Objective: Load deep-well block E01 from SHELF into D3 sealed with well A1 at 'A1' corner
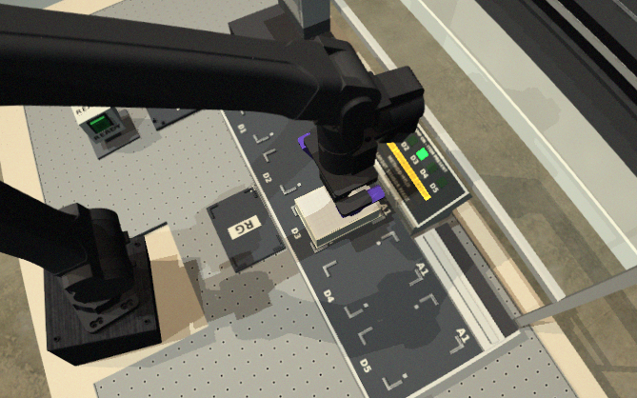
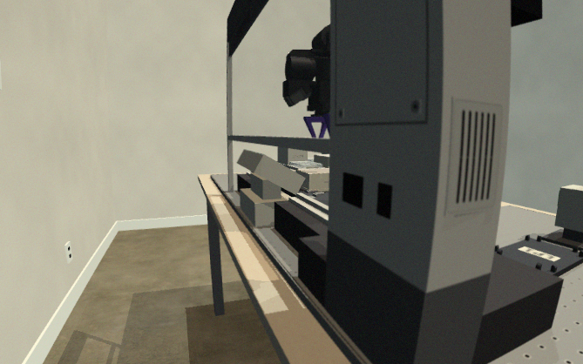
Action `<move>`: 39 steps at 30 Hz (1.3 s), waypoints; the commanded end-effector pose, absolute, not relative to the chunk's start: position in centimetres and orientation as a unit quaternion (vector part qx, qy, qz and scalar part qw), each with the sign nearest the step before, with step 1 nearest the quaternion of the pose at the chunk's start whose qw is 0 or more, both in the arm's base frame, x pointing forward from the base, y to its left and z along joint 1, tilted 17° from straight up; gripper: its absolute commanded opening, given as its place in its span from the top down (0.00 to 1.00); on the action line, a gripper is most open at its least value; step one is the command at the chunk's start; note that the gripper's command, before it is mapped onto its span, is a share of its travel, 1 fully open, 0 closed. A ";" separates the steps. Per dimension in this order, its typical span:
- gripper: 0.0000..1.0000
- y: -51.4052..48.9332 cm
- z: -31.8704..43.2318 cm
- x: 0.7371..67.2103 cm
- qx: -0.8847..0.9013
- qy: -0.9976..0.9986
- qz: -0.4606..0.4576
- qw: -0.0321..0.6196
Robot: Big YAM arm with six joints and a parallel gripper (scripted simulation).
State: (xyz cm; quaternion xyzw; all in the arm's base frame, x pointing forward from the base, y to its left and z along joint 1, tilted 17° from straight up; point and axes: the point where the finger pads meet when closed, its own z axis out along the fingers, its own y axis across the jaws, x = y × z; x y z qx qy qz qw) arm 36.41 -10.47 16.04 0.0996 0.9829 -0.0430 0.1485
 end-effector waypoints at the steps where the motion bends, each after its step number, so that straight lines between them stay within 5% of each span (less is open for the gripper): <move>1: 0.00 -10.6 18.9 37.8 0.103 0.979 -0.046 0.173; 39: 0.00 -9.8 25.2 35.9 0.102 0.977 -0.048 0.183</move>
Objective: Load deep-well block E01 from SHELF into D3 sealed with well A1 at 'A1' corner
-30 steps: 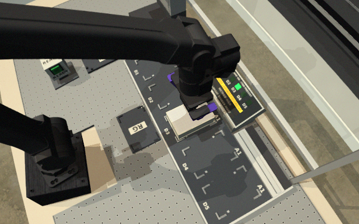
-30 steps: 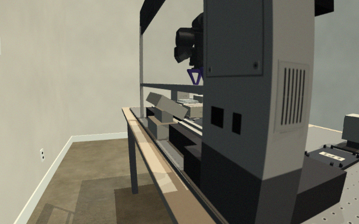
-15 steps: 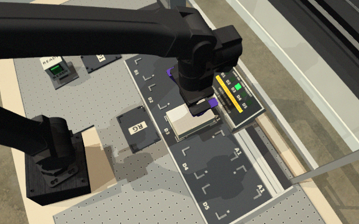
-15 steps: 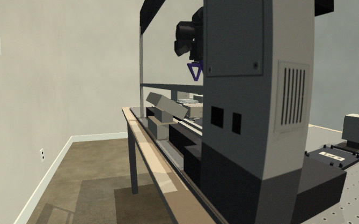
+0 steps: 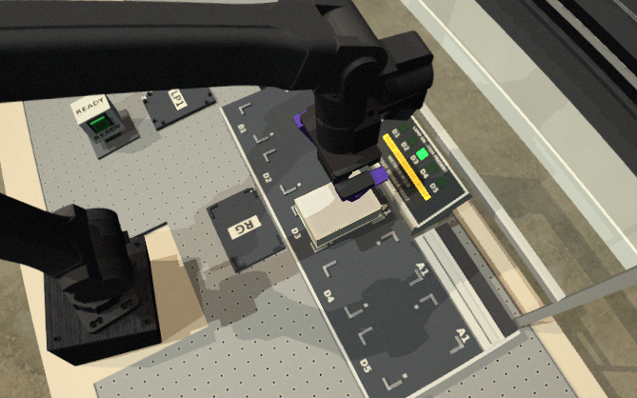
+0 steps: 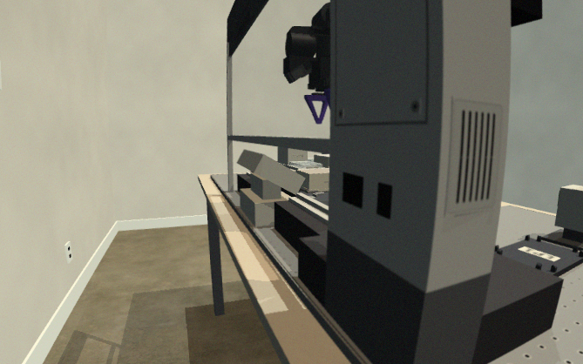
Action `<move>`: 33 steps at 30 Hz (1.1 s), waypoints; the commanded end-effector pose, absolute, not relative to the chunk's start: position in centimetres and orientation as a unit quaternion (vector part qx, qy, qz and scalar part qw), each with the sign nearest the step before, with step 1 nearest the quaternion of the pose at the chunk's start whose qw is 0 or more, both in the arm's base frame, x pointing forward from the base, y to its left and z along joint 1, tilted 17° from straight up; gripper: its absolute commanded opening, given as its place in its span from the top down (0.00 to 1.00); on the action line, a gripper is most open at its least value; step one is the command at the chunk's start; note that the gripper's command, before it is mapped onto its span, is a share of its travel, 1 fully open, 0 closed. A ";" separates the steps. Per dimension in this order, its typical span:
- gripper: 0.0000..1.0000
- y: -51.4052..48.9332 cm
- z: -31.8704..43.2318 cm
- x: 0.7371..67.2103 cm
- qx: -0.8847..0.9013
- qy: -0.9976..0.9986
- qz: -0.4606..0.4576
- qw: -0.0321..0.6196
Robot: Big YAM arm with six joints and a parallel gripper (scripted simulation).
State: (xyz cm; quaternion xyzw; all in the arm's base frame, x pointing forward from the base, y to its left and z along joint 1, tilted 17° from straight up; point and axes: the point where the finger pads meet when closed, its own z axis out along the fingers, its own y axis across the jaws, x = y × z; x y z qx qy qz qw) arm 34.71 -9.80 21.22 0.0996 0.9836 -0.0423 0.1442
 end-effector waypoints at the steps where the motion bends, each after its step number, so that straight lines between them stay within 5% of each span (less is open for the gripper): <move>1: 0.00 -9.8 25.2 35.9 0.102 0.977 -0.048 0.183; 33: 0.00 -9.1 29.2 33.9 0.102 0.978 -0.047 0.177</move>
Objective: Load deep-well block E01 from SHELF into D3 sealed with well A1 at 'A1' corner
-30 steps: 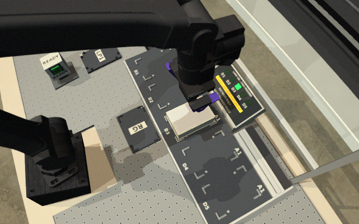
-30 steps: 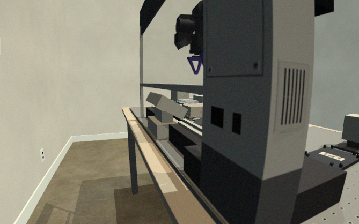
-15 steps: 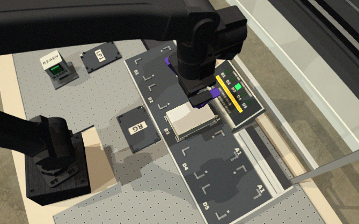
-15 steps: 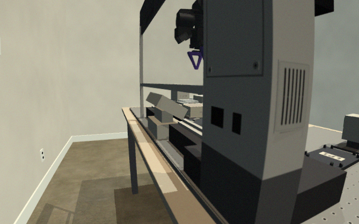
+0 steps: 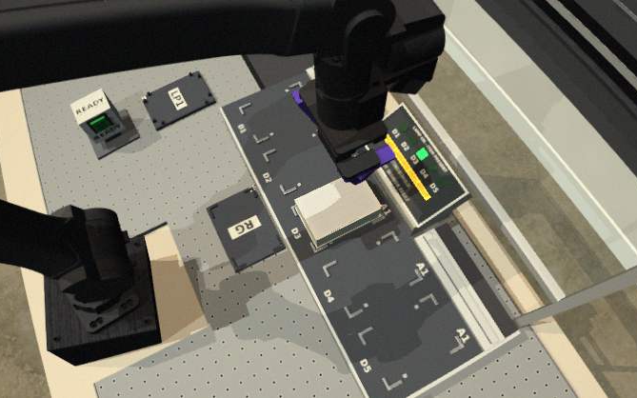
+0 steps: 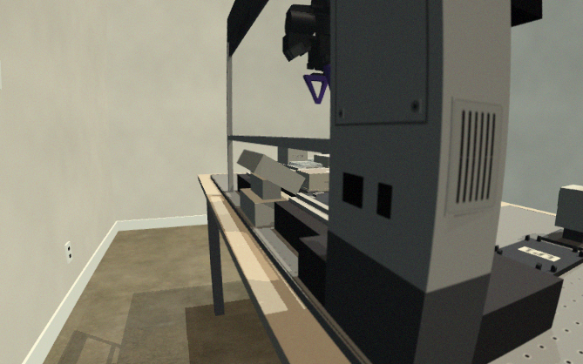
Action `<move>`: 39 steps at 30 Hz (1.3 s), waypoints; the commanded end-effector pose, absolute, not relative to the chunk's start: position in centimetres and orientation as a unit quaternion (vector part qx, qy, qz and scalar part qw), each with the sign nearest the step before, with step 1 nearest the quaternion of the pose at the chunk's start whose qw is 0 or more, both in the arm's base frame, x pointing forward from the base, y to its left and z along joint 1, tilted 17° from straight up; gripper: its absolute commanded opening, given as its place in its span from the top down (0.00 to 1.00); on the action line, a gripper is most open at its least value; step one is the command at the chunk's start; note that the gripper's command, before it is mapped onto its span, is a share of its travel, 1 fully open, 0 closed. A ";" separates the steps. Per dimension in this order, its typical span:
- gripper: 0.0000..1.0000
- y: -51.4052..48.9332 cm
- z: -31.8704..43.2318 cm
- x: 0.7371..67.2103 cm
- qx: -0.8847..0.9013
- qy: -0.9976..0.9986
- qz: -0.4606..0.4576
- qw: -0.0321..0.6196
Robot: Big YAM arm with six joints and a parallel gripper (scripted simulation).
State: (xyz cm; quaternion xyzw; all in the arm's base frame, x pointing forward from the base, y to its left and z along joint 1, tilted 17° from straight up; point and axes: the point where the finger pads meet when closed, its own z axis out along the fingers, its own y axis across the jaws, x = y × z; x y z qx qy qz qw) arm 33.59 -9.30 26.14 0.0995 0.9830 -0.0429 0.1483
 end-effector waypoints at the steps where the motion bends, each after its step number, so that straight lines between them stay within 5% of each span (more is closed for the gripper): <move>1: 0.00 -9.2 30.0 34.1 0.102 0.977 -0.047 0.183; 29: 0.00 -8.7 33.4 33.0 0.103 0.978 -0.046 0.177; 30: 1.00 -8.3 30.9 31.3 0.081 0.984 -0.047 0.154; 39: 1.00 -8.2 29.8 28.0 0.022 0.987 -0.057 0.150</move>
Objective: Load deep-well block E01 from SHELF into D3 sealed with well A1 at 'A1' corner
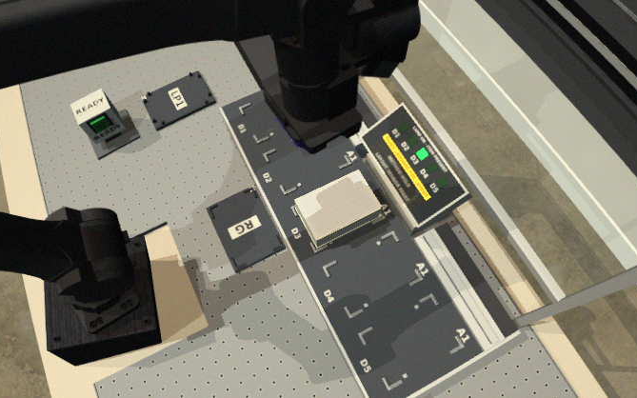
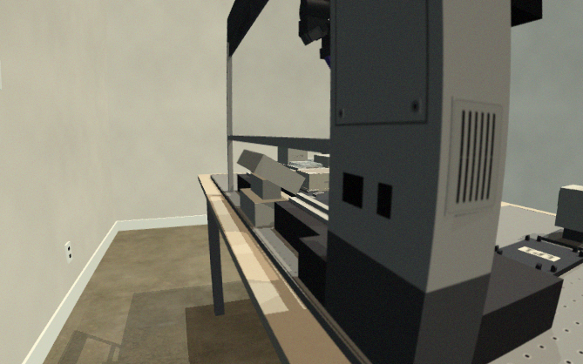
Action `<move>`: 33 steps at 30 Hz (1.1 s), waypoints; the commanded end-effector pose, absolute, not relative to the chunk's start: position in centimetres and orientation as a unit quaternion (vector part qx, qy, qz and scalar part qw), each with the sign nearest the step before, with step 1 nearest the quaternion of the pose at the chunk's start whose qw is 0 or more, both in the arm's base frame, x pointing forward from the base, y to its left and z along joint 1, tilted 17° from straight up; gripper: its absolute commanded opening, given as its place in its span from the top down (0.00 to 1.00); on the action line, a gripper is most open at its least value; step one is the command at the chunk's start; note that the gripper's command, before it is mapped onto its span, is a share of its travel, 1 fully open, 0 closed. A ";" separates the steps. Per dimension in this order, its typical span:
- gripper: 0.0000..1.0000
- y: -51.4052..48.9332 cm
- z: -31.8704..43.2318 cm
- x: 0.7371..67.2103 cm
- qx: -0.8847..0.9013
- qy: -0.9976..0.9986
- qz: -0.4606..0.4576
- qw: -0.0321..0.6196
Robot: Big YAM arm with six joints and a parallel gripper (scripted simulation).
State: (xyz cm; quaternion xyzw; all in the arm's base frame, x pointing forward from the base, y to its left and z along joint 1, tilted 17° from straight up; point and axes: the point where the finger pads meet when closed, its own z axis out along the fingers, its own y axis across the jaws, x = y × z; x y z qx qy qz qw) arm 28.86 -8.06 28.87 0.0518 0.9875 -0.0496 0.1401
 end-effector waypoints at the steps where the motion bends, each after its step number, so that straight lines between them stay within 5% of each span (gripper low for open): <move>1: 1.00 -8.1 29.6 27.5 0.012 0.987 -0.059 0.149; 33: 1.00 -7.2 29.6 25.0 -0.269 0.948 -0.102 0.138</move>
